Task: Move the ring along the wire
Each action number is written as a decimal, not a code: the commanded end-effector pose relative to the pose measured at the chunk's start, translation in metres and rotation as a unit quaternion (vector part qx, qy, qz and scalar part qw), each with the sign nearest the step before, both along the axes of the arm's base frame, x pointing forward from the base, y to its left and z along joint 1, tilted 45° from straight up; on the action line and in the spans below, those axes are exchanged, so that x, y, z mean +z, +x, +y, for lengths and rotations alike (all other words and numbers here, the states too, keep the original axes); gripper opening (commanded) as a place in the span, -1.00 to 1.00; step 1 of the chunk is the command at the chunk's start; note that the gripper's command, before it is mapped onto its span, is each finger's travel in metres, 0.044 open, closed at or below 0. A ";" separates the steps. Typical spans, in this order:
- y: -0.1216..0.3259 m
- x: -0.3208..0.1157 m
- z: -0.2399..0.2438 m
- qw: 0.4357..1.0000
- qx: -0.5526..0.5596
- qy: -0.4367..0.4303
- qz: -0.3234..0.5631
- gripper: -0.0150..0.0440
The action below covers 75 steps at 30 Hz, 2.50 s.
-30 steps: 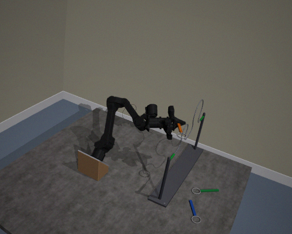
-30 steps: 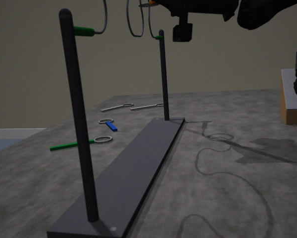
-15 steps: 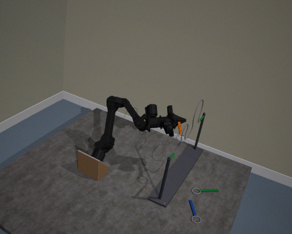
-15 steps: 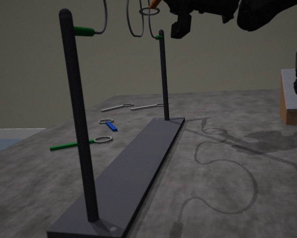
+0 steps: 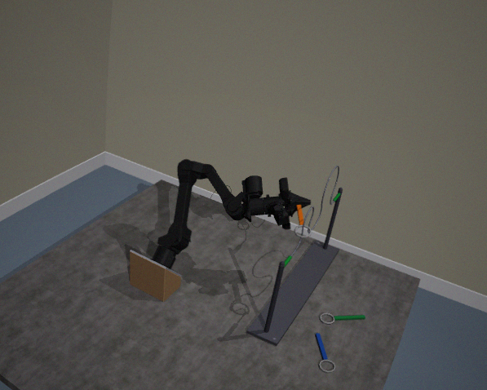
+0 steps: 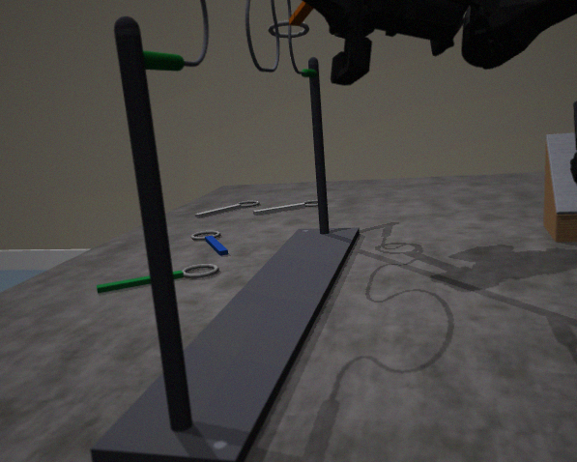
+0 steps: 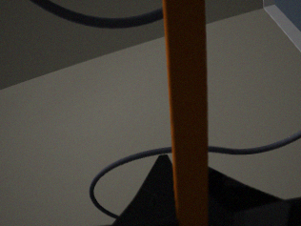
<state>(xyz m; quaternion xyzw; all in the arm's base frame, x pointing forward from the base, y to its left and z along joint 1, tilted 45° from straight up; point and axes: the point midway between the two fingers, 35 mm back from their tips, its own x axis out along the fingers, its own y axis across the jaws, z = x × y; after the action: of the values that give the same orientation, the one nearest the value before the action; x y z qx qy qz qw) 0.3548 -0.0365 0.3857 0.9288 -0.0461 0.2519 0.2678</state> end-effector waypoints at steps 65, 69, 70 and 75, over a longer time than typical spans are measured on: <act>0.022 -0.215 0.061 0.735 -0.056 -0.670 0.091 -1.00; 0.021 -0.226 0.055 0.709 -0.057 -0.697 0.092 -1.00; 0.021 -0.229 0.053 0.703 -0.057 -0.703 0.093 -1.00; 0.020 -0.241 0.044 0.675 -0.058 -0.730 0.094 -1.00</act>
<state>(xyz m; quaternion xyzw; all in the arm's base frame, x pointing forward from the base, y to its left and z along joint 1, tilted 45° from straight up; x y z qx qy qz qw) 0.3770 0.0129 0.1546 0.4713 0.1162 0.1065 0.8678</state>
